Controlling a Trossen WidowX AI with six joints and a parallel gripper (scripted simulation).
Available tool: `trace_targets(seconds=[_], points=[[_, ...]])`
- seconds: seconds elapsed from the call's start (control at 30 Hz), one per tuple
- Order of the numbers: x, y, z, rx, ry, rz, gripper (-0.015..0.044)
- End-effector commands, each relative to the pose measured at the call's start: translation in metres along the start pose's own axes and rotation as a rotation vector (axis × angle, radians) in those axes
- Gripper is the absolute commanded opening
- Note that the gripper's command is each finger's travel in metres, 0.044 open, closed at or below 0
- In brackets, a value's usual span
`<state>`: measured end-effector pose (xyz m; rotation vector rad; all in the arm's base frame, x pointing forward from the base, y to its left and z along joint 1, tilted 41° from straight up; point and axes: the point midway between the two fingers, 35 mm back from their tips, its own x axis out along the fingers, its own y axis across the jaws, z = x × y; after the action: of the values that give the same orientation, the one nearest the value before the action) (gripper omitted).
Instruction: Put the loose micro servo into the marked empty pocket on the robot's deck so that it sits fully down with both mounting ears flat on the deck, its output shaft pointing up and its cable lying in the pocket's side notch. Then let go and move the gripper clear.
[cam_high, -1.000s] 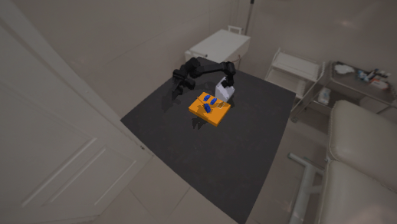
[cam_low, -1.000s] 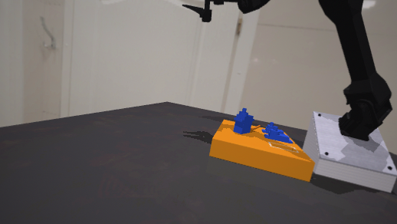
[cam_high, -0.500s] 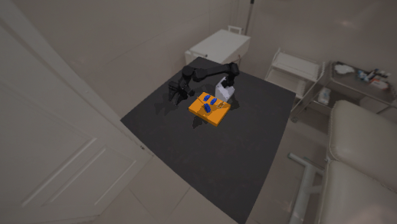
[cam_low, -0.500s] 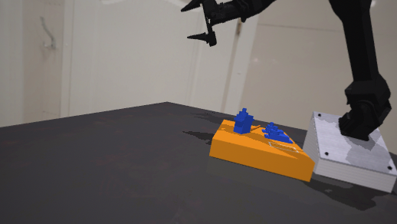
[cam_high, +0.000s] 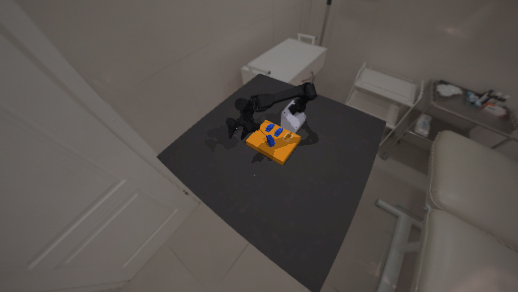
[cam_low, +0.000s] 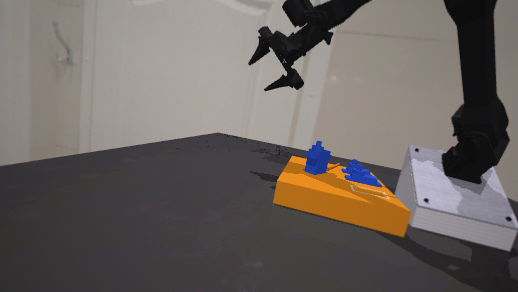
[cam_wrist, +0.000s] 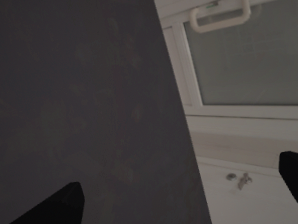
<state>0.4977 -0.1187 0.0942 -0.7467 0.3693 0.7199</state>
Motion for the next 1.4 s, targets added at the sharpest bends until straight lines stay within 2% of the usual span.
trace_targets(seconds=[0.0,0.37,0.77,1.37], points=[[-0.001,0.025,-0.002,0.038,0.035,0.079,0.0440],[-0.015,0.121,0.000,0.189,0.135,0.397,0.0440],[-0.061,0.218,0.025,0.329,0.213,0.770,0.0440],[-0.042,0.247,0.026,0.337,0.215,0.791,0.0440]])
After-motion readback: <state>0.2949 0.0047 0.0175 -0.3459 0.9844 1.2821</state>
